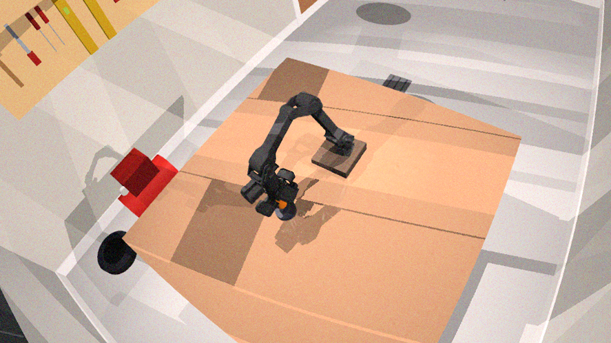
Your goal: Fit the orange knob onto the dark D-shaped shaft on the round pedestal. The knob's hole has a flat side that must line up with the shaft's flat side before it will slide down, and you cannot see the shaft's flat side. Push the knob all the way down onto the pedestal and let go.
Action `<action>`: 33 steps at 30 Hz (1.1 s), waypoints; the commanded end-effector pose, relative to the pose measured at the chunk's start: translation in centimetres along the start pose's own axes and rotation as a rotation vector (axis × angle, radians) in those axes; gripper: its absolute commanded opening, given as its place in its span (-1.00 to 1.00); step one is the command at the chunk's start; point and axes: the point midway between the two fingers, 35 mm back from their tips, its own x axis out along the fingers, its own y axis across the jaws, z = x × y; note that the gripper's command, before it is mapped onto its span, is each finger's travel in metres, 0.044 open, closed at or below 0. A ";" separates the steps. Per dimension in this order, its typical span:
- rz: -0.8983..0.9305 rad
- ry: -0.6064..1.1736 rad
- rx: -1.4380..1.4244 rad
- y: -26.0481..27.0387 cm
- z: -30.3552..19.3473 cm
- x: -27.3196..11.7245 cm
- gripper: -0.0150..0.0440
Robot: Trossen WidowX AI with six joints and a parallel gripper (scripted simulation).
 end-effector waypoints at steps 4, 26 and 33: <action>-0.005 0.000 -0.022 0.4 0.2 0.1 -0.49; -0.005 0.000 -0.022 0.2 0.1 0.2 -0.49; -0.006 0.000 -0.108 0.0 0.0 -0.1 -0.49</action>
